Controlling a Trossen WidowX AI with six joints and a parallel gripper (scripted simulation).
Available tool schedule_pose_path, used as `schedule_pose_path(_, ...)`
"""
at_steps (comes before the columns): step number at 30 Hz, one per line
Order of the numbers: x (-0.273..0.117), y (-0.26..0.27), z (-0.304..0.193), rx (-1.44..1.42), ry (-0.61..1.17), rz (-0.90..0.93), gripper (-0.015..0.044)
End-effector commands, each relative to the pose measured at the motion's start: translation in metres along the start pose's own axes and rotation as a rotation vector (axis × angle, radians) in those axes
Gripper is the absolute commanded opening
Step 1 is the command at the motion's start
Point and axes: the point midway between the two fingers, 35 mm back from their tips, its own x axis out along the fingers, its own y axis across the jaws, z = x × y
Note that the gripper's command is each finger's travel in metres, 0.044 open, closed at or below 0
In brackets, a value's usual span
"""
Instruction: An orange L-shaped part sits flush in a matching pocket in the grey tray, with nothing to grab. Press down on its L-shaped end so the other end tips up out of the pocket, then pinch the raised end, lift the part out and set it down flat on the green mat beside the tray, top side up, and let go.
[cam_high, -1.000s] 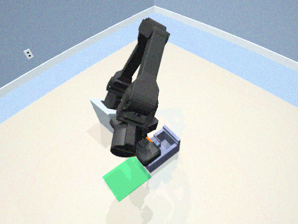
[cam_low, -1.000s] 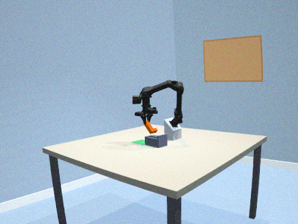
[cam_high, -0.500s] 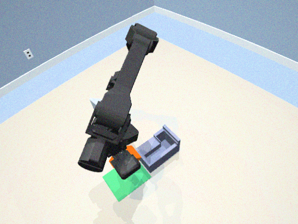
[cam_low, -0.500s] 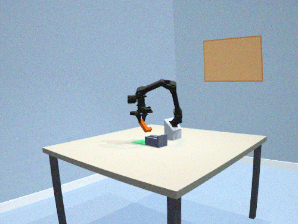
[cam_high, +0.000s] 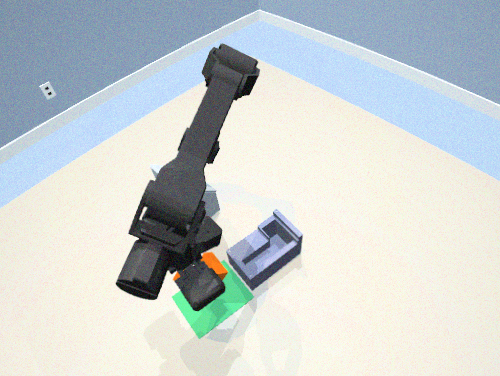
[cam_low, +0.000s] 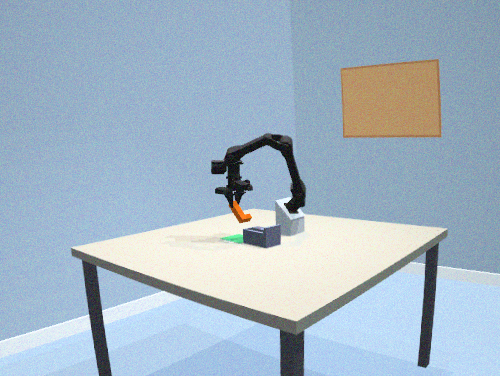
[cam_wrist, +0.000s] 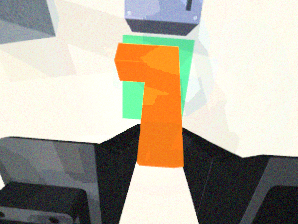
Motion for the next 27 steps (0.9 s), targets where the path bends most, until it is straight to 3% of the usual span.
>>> schedule_pose_path(1,0.009,0.002,0.000,0.006,-0.009,0.007,0.0000)
schedule_pose_path(27,0.051,0.002,0.001,0.005,-0.010,0.006,0.0000)
